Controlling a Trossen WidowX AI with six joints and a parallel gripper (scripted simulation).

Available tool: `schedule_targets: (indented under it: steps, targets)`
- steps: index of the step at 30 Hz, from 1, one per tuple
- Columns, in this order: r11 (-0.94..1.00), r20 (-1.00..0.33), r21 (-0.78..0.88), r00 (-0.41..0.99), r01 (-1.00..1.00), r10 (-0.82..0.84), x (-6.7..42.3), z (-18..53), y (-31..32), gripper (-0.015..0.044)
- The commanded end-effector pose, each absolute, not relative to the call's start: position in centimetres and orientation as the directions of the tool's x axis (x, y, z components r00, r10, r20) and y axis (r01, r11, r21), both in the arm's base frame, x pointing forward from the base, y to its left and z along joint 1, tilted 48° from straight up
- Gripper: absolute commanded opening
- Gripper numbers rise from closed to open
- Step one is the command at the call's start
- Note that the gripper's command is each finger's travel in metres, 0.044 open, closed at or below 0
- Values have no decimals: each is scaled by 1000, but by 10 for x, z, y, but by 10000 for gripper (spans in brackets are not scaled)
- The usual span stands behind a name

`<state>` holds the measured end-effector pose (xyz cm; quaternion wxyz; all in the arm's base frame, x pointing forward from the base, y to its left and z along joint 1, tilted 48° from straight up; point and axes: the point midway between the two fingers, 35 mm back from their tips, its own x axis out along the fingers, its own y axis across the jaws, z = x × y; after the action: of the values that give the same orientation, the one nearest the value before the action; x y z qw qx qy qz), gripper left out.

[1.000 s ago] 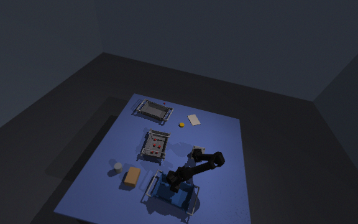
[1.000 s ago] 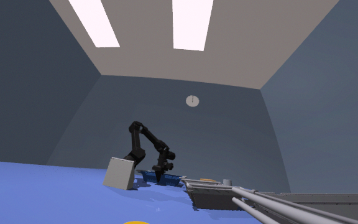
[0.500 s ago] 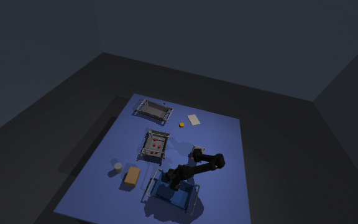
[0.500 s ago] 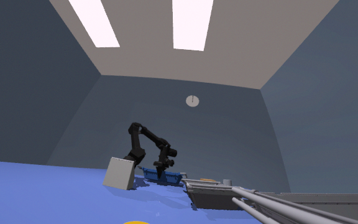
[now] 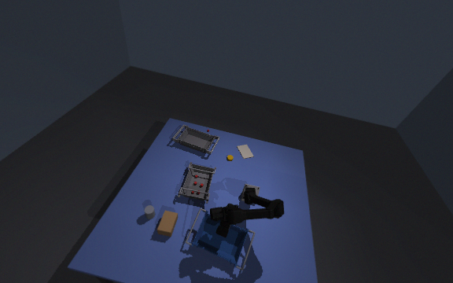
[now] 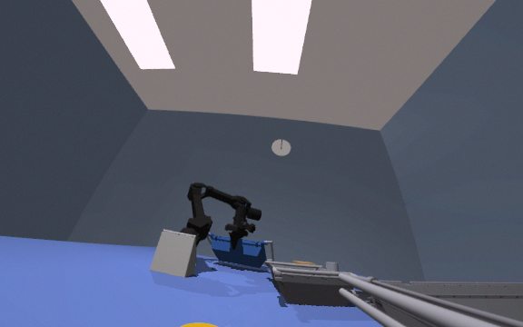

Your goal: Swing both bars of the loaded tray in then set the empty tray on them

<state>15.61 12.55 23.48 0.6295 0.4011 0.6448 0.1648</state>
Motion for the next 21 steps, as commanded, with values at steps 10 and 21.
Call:
schedule_targets:
  steps: [10, 21]
  targets:
    - [599, -677, 716, 144, 358, 722, 159, 266, 116, 0]
    - [584, -689, 694, 154, 421, 708, 161, 283, 109, 0]
